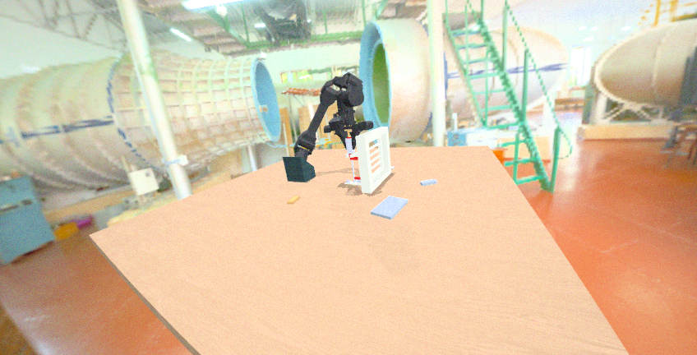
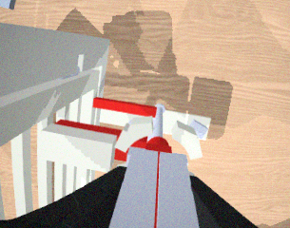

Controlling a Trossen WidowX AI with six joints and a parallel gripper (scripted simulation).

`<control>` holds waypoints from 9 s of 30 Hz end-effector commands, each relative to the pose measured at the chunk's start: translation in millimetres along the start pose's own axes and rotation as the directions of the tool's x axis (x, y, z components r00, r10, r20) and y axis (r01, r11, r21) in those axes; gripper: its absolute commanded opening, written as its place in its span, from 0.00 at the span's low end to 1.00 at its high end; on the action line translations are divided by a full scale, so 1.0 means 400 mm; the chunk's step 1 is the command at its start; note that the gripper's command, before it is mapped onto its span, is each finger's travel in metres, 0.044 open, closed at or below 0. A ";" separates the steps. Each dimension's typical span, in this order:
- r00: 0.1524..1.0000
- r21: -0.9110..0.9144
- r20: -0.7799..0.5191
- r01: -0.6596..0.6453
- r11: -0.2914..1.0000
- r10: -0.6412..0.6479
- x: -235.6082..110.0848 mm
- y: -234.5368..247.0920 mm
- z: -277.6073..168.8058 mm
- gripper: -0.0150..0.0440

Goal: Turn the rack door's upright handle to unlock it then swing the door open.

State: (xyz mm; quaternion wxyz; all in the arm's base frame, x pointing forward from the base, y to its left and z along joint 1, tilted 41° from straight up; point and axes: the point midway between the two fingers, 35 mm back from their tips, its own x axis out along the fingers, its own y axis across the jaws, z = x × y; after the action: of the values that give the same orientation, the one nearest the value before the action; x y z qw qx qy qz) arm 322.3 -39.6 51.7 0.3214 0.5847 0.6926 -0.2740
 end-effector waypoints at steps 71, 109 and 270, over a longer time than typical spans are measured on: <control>1.000 -0.995 -0.007 -0.007 -0.100 0.002 0.004 0.000 -0.002 0.76; 1.000 0.138 -0.007 0.002 -0.990 0.001 0.003 0.000 -0.004 0.76; 1.000 -0.977 -0.016 -0.015 0.215 -0.003 -0.002 -0.210 -0.513 0.56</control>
State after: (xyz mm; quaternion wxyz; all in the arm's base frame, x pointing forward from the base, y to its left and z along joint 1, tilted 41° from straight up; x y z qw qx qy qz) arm 213.9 100.8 184.0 0.6138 0.2557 0.7112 0.2284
